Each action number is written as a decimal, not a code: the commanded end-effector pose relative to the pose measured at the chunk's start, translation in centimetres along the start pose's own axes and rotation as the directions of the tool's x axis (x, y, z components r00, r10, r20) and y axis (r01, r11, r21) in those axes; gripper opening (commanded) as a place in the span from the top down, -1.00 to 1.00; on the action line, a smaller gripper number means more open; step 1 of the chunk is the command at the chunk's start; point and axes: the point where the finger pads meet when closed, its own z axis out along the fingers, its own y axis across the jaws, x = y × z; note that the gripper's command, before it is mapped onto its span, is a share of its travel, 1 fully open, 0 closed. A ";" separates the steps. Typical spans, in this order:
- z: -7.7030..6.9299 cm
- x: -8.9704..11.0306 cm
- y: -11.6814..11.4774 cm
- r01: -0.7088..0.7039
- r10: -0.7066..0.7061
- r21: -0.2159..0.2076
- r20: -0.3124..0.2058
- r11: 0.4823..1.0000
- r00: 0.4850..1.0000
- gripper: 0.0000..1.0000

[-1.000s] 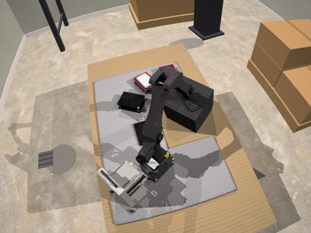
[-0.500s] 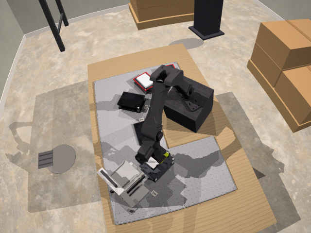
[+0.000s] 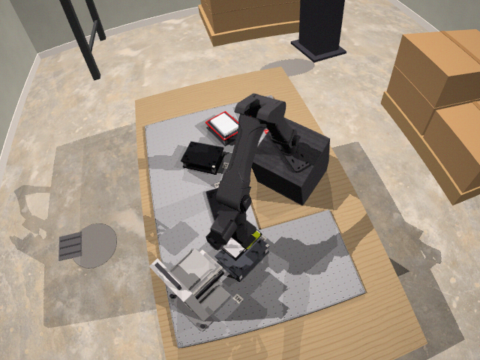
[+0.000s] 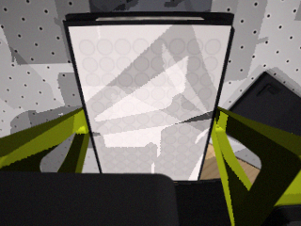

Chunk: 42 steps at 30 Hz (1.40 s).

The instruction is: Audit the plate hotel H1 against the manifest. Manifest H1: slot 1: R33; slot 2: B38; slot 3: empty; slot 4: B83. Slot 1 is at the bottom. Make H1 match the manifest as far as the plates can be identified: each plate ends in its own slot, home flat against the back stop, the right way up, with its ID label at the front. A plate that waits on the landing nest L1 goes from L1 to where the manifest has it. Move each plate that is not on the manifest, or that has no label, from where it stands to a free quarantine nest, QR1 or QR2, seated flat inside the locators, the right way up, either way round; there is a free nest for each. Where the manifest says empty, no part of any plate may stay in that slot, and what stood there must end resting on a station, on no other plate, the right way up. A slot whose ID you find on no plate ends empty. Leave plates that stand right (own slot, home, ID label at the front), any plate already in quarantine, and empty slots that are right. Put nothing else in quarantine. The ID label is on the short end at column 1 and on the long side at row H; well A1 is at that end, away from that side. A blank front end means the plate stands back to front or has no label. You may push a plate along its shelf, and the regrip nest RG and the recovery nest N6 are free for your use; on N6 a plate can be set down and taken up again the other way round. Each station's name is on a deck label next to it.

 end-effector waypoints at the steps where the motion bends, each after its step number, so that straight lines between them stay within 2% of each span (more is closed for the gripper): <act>1: -1.8 -0.6 0.4 0.004 -0.003 -0.005 0.019 1.000 1.000 -0.72; 30: -9.1 -0.4 0.4 0.006 -0.006 -0.003 0.019 1.000 1.000 -0.72; 34: -9.2 -0.4 0.3 0.003 -0.003 -0.002 0.019 1.000 1.000 -0.72; 35: -8.2 0.8 -0.8 -0.031 0.031 0.009 -0.023 0.999 0.999 -0.72; 39: -8.2 1.2 -2.0 -0.098 0.098 0.005 -0.024 0.995 0.995 -0.72; 42: -8.2 0.8 -2.8 -0.148 0.148 -0.003 0.001 0.989 0.989 -0.72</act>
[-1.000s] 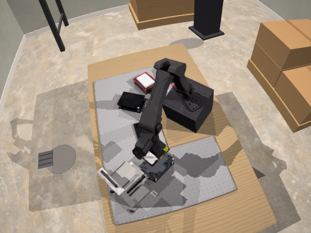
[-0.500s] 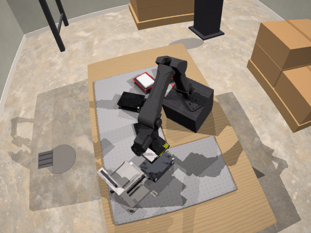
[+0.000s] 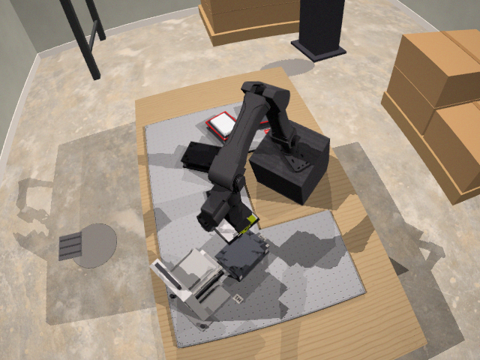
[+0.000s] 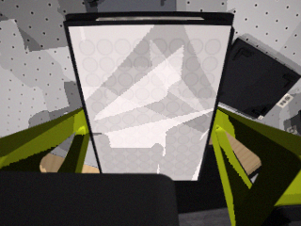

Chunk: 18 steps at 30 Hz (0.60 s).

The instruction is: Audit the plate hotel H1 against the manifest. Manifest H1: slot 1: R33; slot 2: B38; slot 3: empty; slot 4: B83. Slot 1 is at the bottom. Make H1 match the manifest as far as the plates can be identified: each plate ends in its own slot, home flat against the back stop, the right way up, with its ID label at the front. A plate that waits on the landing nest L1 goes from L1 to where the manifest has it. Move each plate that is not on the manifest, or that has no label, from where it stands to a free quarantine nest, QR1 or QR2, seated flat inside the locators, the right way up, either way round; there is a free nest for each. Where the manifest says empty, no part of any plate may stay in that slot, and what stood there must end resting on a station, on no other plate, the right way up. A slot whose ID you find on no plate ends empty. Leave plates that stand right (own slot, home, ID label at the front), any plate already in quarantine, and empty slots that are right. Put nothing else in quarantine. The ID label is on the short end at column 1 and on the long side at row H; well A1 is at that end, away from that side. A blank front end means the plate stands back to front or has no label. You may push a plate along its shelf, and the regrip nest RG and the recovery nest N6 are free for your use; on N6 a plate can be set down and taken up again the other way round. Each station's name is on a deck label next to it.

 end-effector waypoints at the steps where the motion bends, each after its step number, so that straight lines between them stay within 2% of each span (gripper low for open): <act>1: -0.7 -0.1 -1.1 -0.074 0.074 -0.014 0.030 0.997 0.997 -0.72; 16: -0.7 0.6 -5.0 -0.286 0.287 -0.016 0.023 0.958 0.958 -0.72; 17: -1.4 -0.3 -4.9 -0.301 0.302 -0.028 0.048 0.953 0.952 -0.72; 18: -1.5 -0.5 -4.7 -0.313 0.315 -0.033 0.053 0.949 0.948 -0.72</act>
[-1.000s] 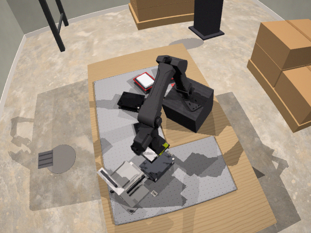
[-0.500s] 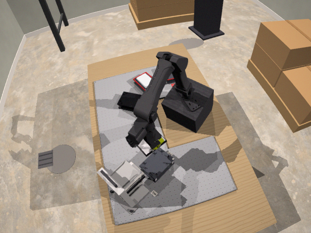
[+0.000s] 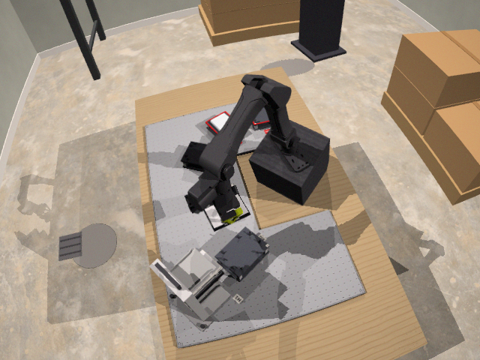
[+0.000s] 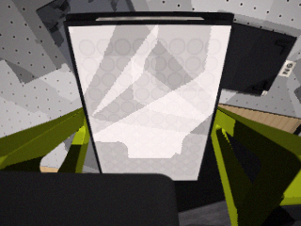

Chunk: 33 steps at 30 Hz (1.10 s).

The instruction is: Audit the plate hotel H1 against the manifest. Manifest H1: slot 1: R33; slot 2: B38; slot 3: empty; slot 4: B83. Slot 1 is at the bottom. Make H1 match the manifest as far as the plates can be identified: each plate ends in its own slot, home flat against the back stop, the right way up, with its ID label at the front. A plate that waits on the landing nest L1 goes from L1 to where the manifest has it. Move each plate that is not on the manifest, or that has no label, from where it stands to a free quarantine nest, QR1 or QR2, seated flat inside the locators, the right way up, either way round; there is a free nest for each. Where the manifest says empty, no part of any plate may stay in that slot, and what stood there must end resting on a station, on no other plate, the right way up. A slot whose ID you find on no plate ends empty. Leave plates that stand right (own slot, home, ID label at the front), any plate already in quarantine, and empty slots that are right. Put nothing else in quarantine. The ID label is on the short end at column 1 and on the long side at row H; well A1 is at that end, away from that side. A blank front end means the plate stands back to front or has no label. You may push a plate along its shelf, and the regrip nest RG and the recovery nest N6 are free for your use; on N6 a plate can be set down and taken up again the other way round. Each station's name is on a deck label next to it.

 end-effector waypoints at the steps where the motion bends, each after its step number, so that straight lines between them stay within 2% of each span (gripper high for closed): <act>1: -1.4 -0.6 0.9 -0.056 0.058 -0.035 0.040 0.998 0.998 -0.72; 8: -1.3 -0.6 0.6 -0.144 0.145 -0.030 0.038 0.989 0.989 -0.72; 9: -0.5 0.0 -0.4 -0.174 0.174 -0.019 0.017 0.985 0.985 -0.72; 23: -0.5 0.4 -5.0 -0.396 0.396 -0.022 0.014 0.918 0.918 -0.72; 25: -0.5 0.4 -5.0 -0.396 0.396 -0.022 0.014 0.918 0.918 -0.72; 31: -0.4 0.7 -6.6 -0.486 0.486 -0.017 0.006 0.874 0.874 -0.72; 33: -1.2 -0.3 -6.3 -0.511 0.512 -0.040 0.031 0.859 0.858 -0.72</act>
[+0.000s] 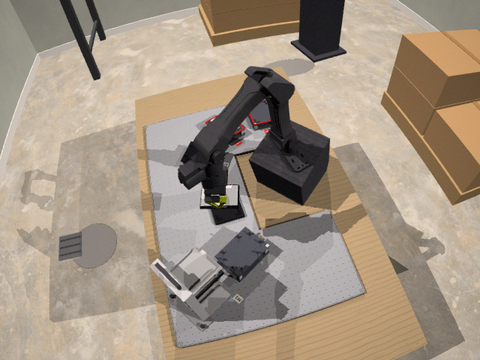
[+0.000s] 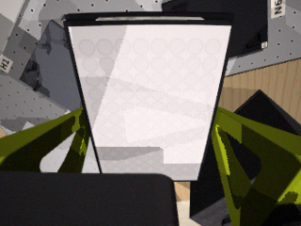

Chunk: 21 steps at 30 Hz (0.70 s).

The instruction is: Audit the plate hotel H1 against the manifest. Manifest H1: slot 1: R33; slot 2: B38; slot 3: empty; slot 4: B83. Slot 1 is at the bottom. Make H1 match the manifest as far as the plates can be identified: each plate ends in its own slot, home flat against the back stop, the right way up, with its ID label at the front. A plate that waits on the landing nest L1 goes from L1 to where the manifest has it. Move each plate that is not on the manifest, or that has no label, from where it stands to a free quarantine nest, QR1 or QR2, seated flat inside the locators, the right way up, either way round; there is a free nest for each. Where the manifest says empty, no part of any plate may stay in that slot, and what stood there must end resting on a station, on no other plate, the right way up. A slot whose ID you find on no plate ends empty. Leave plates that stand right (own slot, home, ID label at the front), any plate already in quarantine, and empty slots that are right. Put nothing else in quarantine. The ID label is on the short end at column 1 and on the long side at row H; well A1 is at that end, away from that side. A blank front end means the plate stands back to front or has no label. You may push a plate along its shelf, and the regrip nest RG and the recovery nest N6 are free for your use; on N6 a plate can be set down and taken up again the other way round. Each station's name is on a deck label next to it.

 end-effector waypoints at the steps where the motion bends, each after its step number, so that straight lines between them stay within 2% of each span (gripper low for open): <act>1: -1.2 -0.3 0.8 -0.059 0.060 -0.037 0.028 0.998 0.998 -0.72; 10: -1.2 -0.4 0.7 -0.175 0.176 -0.037 0.026 0.984 0.984 -0.72; 11: -0.4 -0.1 -0.5 -0.206 0.207 -0.019 0.009 0.978 0.978 -0.72; 14: -0.4 0.0 -1.7 -0.256 0.256 -0.010 0.001 0.967 0.967 -0.72; 21: -0.4 -0.7 -3.7 -0.365 0.366 -0.023 0.008 0.931 0.931 -0.72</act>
